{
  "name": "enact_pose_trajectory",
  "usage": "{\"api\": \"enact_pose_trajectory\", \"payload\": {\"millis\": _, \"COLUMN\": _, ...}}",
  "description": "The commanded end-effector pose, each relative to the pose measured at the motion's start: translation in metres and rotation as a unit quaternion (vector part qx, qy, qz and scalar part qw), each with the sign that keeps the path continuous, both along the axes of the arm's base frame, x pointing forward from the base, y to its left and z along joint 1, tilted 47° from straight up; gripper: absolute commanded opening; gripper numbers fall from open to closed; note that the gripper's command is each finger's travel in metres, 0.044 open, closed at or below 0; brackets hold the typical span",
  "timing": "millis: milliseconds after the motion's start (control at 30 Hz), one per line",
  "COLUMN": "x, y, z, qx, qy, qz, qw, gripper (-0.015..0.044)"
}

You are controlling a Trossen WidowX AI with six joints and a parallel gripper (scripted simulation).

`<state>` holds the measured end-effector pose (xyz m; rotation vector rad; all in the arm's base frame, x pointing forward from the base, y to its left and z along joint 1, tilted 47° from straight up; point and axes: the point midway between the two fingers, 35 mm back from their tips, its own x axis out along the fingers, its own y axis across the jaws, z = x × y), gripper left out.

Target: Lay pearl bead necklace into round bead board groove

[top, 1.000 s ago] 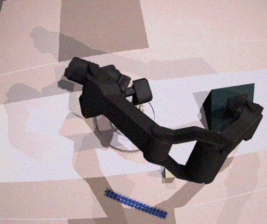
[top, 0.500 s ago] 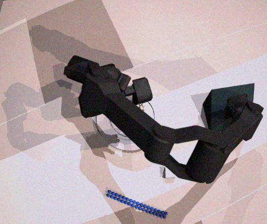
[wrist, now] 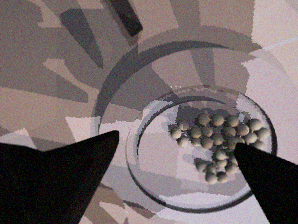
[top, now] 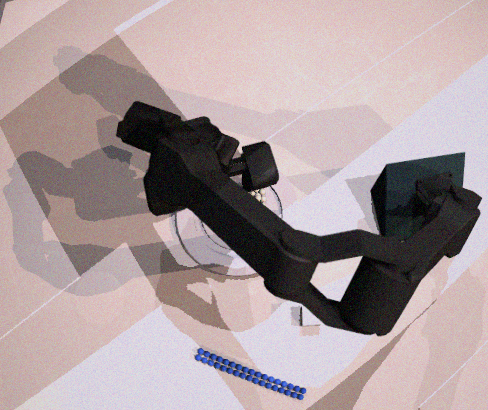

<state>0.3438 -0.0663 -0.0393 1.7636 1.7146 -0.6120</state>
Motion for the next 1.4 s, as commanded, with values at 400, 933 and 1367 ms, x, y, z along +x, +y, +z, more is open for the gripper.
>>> {"api": "enact_pose_trajectory", "payload": {"millis": 400, "x": -0.007, "y": 0.002, "z": 0.008, "qx": -0.010, "qy": -0.086, "qz": 0.086, "qw": 0.993, "gripper": 0.0335}}
{"api": "enact_pose_trajectory", "payload": {"millis": 933, "x": -0.033, "y": 0.011, "z": 0.033, "qx": -0.031, "qy": -0.362, "qz": 0.352, "qw": 0.863, "gripper": 0.0120}}
{"api": "enact_pose_trajectory", "payload": {"millis": 1367, "x": -0.032, "y": 0.017, "z": 0.027, "qx": -0.033, "qy": -0.363, "qz": 0.353, "qw": 0.862, "gripper": 0.0120}}
